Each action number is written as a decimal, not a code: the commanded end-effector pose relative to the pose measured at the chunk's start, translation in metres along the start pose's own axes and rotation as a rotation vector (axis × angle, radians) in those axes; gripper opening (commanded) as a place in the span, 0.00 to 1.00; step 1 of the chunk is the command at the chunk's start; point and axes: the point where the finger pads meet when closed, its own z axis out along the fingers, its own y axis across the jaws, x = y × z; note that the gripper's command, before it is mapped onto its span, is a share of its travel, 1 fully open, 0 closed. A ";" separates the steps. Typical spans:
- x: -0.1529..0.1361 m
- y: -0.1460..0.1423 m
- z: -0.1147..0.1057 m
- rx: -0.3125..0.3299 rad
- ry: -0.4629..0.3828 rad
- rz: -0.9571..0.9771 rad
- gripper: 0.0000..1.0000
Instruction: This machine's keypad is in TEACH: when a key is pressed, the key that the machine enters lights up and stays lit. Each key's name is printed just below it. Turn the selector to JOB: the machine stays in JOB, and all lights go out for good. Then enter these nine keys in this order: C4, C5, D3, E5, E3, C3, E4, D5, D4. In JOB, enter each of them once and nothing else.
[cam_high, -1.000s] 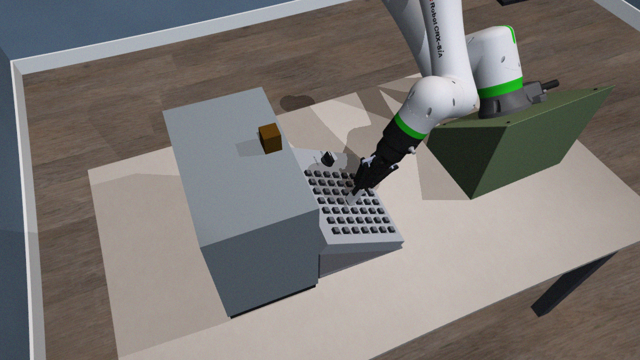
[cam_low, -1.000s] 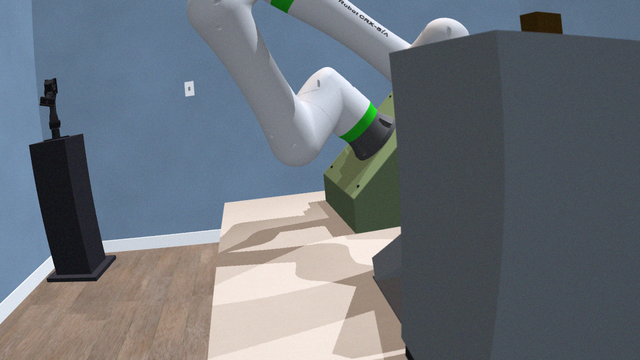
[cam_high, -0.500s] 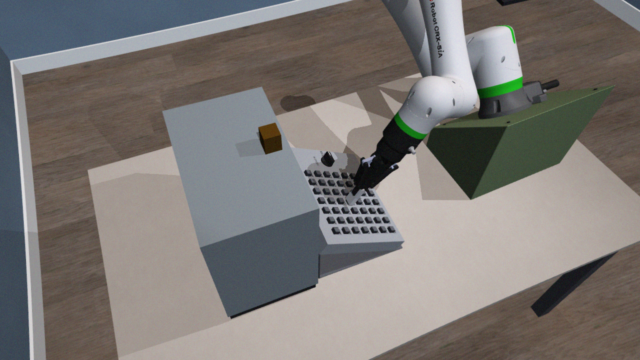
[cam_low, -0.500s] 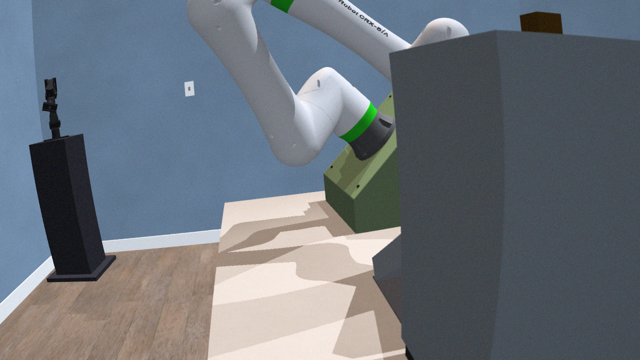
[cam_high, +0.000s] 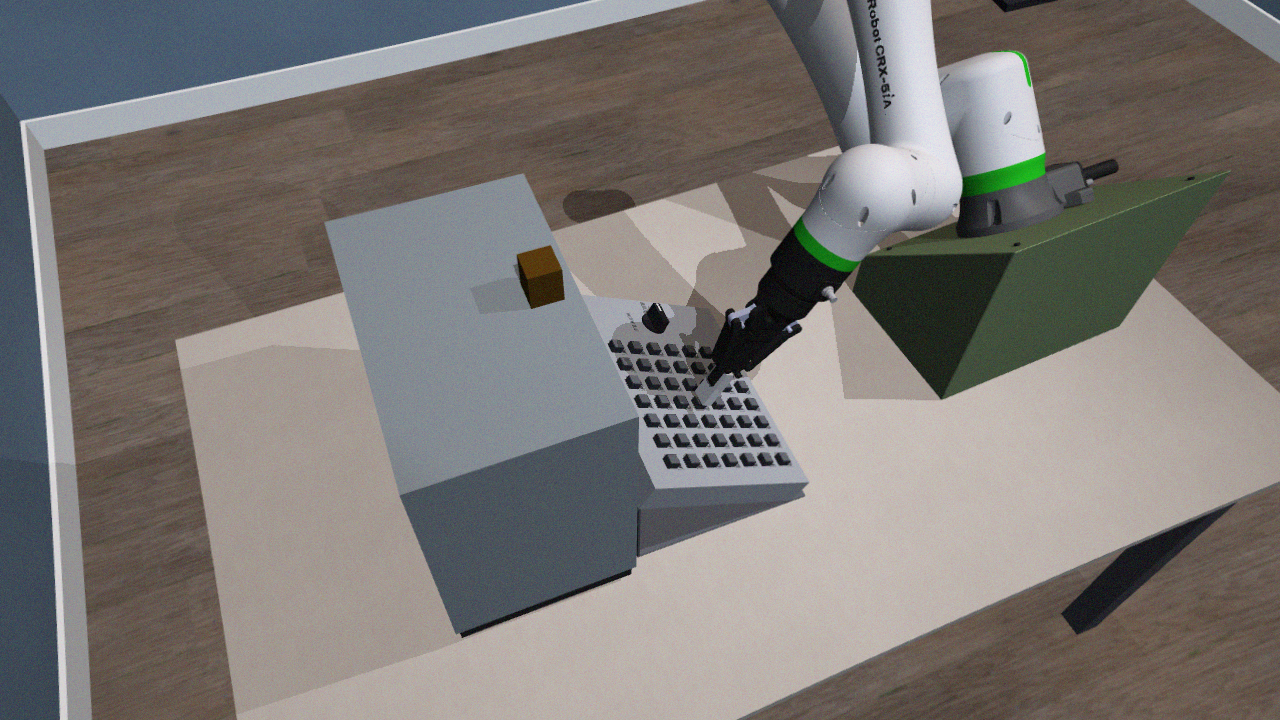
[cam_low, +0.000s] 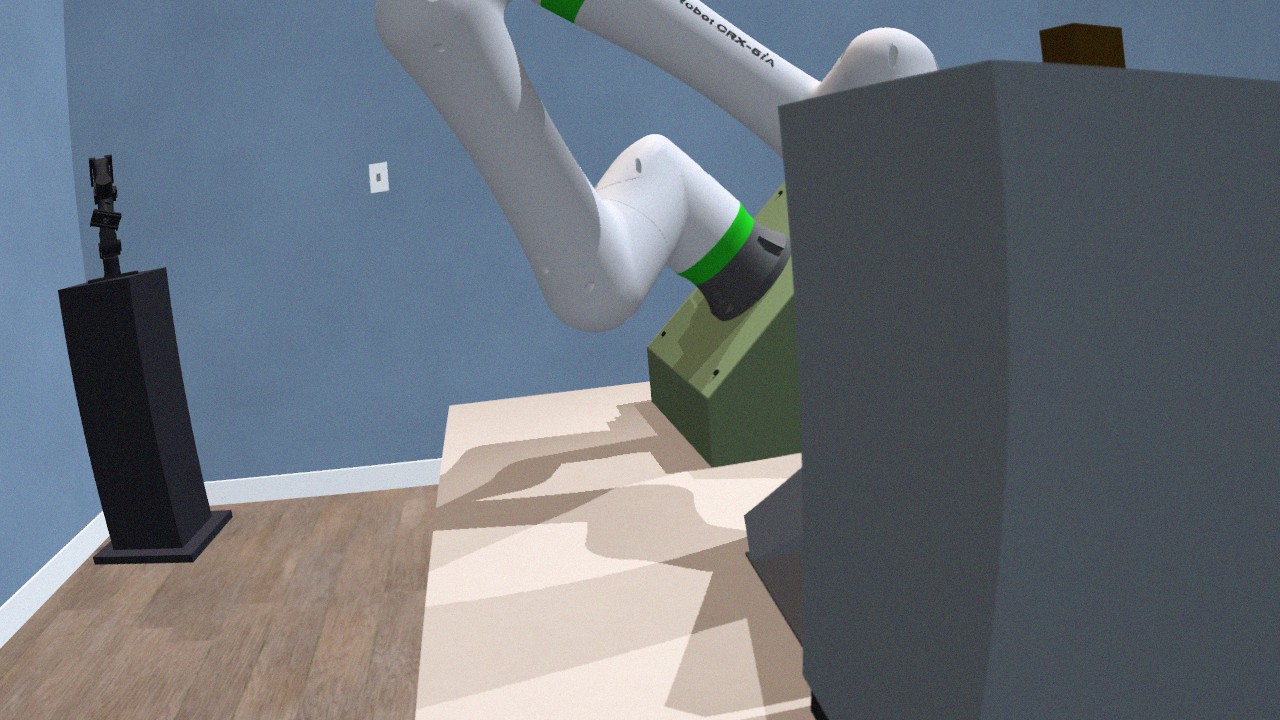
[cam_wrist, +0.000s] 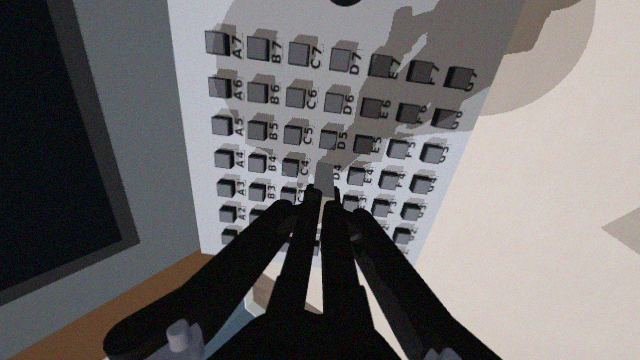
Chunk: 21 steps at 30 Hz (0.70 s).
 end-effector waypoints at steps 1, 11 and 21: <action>0.000 0.000 -0.005 -0.001 0.000 0.000 0.00; 0.000 0.000 -0.019 -0.001 0.000 0.000 0.00; 0.000 0.000 -0.025 -0.001 0.000 0.000 0.00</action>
